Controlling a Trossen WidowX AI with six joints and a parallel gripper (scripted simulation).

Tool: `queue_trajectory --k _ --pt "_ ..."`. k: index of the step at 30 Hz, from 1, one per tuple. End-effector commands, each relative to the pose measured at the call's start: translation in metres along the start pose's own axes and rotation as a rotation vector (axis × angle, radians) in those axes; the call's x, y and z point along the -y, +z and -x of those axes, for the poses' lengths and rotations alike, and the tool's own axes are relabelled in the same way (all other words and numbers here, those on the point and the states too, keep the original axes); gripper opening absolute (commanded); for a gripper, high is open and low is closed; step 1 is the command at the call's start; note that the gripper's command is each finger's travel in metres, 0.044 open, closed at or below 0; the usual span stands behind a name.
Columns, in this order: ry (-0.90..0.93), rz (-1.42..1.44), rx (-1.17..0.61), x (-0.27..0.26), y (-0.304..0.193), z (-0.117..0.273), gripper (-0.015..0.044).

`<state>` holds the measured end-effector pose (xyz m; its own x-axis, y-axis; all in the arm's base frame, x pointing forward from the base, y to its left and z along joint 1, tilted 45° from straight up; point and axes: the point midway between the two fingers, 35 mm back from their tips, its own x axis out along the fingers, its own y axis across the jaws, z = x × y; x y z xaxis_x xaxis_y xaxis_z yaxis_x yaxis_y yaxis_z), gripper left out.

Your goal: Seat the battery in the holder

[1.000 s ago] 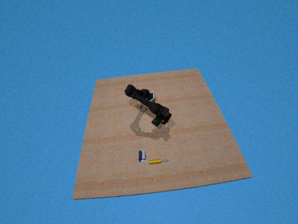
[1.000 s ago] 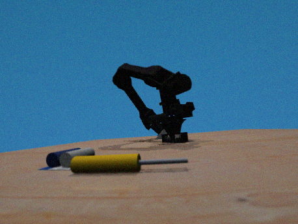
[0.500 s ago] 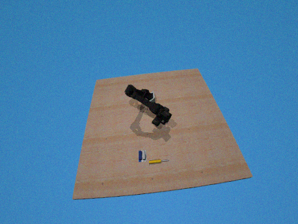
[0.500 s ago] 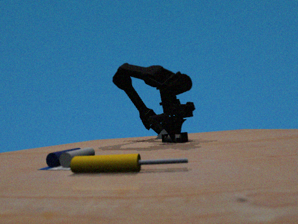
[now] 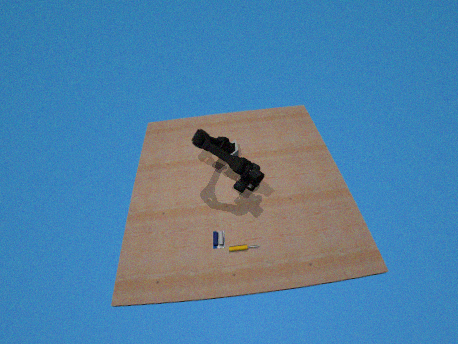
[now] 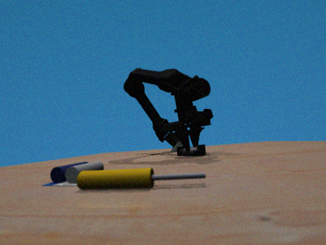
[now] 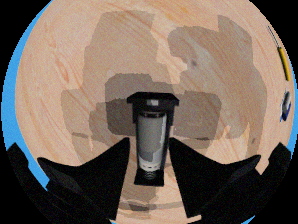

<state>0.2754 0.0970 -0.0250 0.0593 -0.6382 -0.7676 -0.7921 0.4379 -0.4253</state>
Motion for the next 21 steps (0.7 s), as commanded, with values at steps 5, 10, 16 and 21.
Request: queue_trajectory --k 5,10,16,21 --pt "-0.001 0.0 0.003 0.0 0.001 0.004 0.0206" --pt "0.003 -0.002 0.008 -0.003 0.003 0.041 0.0337" --pt "0.005 -0.005 0.009 -0.009 0.002 0.079 0.044" --pt "0.005 -0.005 0.009 -0.009 0.002 0.079 0.044"
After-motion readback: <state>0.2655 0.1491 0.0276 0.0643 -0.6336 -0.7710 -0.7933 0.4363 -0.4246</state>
